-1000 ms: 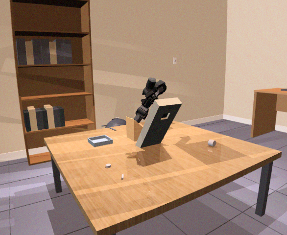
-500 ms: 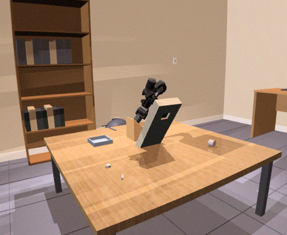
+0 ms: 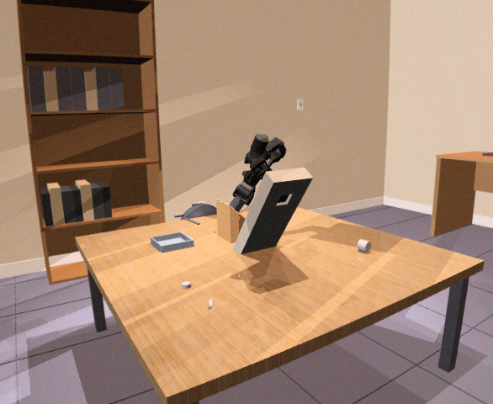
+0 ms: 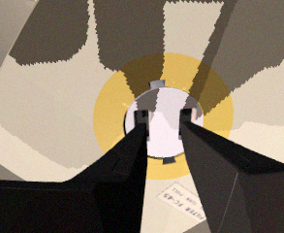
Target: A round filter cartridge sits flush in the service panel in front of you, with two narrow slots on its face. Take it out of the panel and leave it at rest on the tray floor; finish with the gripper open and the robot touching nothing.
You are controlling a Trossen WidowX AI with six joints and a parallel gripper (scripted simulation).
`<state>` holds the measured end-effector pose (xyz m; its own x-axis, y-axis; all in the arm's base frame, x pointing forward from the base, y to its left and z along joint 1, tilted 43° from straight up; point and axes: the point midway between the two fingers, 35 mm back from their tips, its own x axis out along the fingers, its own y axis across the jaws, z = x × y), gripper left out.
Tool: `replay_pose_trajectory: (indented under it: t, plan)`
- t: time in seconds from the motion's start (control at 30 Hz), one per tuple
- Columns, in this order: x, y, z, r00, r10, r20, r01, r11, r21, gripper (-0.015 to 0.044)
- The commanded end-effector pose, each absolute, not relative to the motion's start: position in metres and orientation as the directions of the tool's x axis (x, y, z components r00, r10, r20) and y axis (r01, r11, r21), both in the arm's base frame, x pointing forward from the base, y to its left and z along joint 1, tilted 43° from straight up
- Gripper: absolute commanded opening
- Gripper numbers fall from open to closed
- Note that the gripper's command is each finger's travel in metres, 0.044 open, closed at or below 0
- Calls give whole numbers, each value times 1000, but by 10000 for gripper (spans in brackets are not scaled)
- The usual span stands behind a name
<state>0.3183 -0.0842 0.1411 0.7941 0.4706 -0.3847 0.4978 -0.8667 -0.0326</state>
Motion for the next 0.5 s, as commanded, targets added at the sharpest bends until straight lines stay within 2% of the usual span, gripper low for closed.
replay_pose_trajectory:
  t: [0.0, 0.47]
  plan:
    - [319, -83, 140, 793, 470, -387, 496, -867, -37, 95]
    - [322, -81, 138, 793, 470, -387, 496, -868, -37, 95]
